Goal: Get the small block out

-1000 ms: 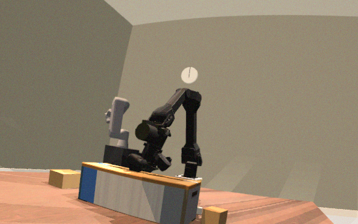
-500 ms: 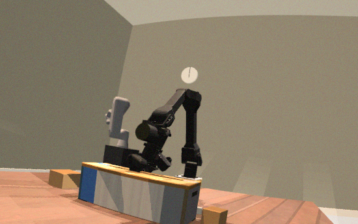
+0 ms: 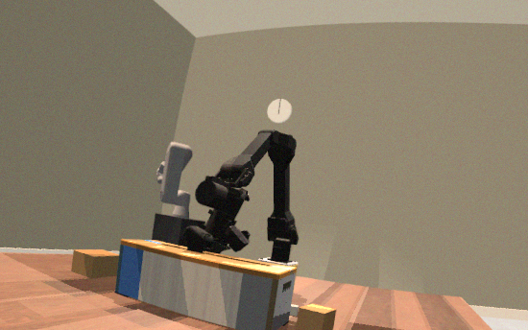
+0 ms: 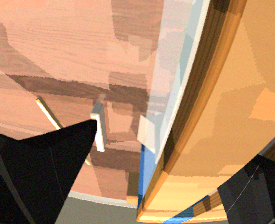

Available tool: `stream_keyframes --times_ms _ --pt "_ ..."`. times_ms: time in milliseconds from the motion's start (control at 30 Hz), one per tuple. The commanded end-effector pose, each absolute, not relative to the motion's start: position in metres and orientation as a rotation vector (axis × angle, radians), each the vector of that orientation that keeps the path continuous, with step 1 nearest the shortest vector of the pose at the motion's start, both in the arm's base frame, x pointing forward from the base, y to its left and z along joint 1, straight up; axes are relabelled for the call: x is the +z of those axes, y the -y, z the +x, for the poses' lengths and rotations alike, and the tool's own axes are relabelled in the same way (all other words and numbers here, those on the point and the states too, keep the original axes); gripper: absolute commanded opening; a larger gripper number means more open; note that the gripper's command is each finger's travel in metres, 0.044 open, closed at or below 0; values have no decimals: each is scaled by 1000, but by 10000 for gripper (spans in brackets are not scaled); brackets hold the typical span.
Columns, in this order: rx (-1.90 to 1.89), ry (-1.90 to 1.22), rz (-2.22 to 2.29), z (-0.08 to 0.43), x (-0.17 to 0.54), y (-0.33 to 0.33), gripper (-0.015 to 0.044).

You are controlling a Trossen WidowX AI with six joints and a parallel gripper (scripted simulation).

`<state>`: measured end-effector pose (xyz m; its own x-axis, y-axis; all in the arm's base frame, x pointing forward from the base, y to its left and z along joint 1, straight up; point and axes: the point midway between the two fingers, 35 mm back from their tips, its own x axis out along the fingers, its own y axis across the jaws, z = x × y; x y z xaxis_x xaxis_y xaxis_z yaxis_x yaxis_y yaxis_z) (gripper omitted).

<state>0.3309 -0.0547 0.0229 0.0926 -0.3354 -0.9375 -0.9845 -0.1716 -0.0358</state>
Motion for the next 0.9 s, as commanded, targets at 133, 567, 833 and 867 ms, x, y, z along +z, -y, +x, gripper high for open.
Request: stream_keyframes --times_ms 133,567,833,867 --pt "1098 -1325 -1622 333 22 62 400" --pt "1097 -1326 -1623 335 23 75 400" --pt "1096 -1326 -1624 336 23 83 400" --pt "1096 -1326 -1624 336 23 84 400"
